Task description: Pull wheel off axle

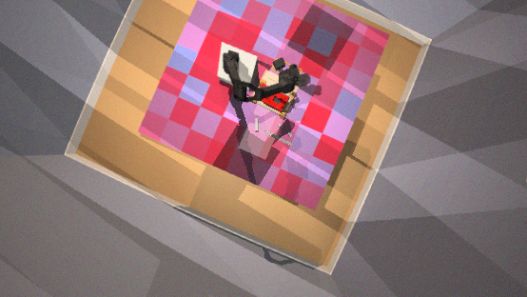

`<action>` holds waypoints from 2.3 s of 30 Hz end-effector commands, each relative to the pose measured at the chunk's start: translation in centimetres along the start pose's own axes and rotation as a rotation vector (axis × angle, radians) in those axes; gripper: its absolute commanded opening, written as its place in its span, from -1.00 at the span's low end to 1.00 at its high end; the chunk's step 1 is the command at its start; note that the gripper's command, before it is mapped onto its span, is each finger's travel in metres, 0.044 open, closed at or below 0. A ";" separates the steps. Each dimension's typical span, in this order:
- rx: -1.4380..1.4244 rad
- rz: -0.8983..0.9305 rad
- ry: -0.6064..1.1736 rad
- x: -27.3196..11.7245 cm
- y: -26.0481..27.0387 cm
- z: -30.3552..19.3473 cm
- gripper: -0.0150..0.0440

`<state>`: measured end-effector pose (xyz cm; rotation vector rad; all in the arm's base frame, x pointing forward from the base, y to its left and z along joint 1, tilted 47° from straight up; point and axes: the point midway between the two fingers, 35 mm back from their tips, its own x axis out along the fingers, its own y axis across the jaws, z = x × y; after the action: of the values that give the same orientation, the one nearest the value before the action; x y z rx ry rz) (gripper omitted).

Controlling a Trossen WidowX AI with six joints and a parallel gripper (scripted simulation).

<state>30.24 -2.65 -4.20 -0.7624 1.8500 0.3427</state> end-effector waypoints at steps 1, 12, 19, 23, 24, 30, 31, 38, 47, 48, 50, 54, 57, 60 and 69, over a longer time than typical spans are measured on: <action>0.783 -0.468 -0.025 -0.5 -5.1 3.1 0.53; 0.858 -0.502 -0.047 -0.6 -5.4 3.3 0.53; 0.858 -0.502 -0.047 -0.6 -5.4 3.3 0.53; 0.858 -0.502 -0.047 -0.6 -5.4 3.3 0.53; 0.858 -0.502 -0.047 -0.6 -5.4 3.3 0.53; 0.858 -0.502 -0.047 -0.5 -5.3 3.8 0.53; 0.858 -0.502 -0.047 -0.5 -5.3 3.8 0.53; 0.857 -0.501 -0.048 2.7 -6.9 3.4 0.53; 0.858 -0.505 -0.045 6.1 -8.6 2.5 0.53; 0.858 -0.505 -0.045 6.1 -8.6 2.5 0.53; 0.867 -0.496 -0.034 5.9 -8.4 2.4 0.35; 0.867 -0.496 -0.034 5.9 -8.4 2.4 0.12; 0.867 -0.496 -0.034 5.9 -8.4 2.4 0.06; 0.867 -0.496 -0.034 5.9 -8.4 2.4 -0.01; 0.866 -0.496 -0.034 5.8 -8.3 2.4 -0.49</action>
<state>35.97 -9.64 -9.56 -0.5550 1.4924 -0.7171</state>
